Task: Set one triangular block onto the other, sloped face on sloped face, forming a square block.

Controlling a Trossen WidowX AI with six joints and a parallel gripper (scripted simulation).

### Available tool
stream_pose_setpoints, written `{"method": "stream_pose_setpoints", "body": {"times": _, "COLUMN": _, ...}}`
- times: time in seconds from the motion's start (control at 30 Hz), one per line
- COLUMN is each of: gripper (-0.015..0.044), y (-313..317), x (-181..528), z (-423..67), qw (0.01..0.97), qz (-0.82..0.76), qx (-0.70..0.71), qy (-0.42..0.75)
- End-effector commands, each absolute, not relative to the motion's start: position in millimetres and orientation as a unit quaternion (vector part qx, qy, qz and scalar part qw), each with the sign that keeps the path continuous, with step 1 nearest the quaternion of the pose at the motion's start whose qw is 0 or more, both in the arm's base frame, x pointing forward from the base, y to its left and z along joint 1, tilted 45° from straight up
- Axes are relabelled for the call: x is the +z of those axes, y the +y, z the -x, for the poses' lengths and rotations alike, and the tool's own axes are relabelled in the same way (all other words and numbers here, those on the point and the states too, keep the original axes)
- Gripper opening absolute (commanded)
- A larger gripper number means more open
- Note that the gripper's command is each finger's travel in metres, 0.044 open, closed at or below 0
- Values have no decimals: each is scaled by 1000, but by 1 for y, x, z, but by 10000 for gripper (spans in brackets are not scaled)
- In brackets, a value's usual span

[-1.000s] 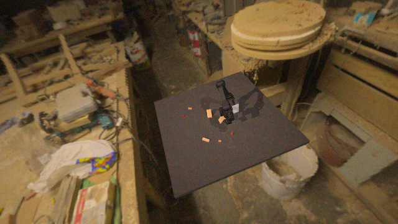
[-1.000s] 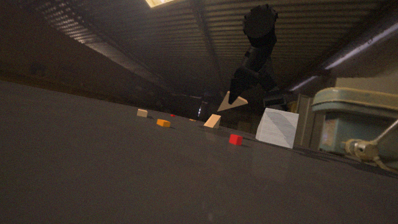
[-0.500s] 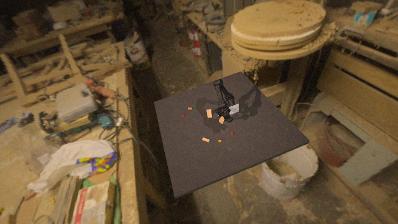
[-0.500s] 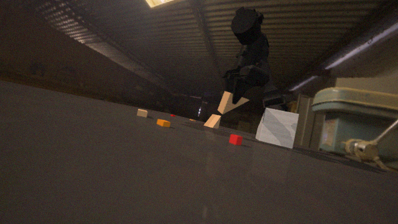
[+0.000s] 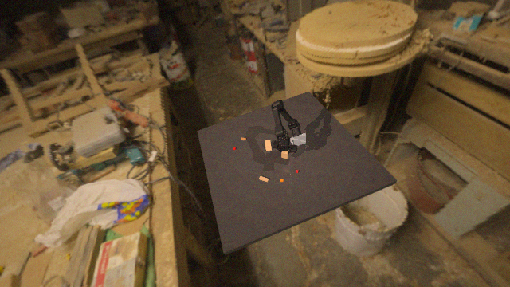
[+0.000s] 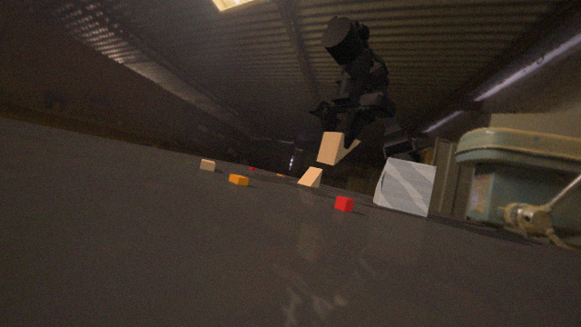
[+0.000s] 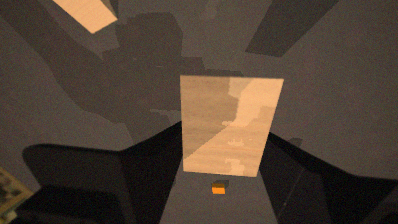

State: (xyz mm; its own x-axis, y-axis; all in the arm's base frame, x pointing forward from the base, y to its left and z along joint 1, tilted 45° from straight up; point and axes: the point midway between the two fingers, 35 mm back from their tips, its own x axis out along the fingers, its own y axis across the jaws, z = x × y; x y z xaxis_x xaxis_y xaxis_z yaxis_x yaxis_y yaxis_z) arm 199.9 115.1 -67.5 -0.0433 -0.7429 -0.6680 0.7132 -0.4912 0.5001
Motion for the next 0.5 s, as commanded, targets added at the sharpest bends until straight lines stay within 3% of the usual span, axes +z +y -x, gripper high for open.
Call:
{"method": "stream_pose_setpoints", "body": {"times": 0.0, "gripper": 0, "y": 116, "x": -66, "z": -202, "qw": 510, "qz": -455, "qx": -729, "qy": 31}}
{"method": "stream_pose_setpoints", "body": {"times": 0.27, "gripper": 0, "y": 117, "x": -65, "z": -204, "qw": 516, "qz": -436, "qx": -733, "qy": 79}}
{"method": "stream_pose_setpoints", "body": {"times": 0.47, "gripper": 0, "y": 116, "x": -61, "z": -207, "qw": 481, "qz": -475, "qx": -737, "qy": 22}}
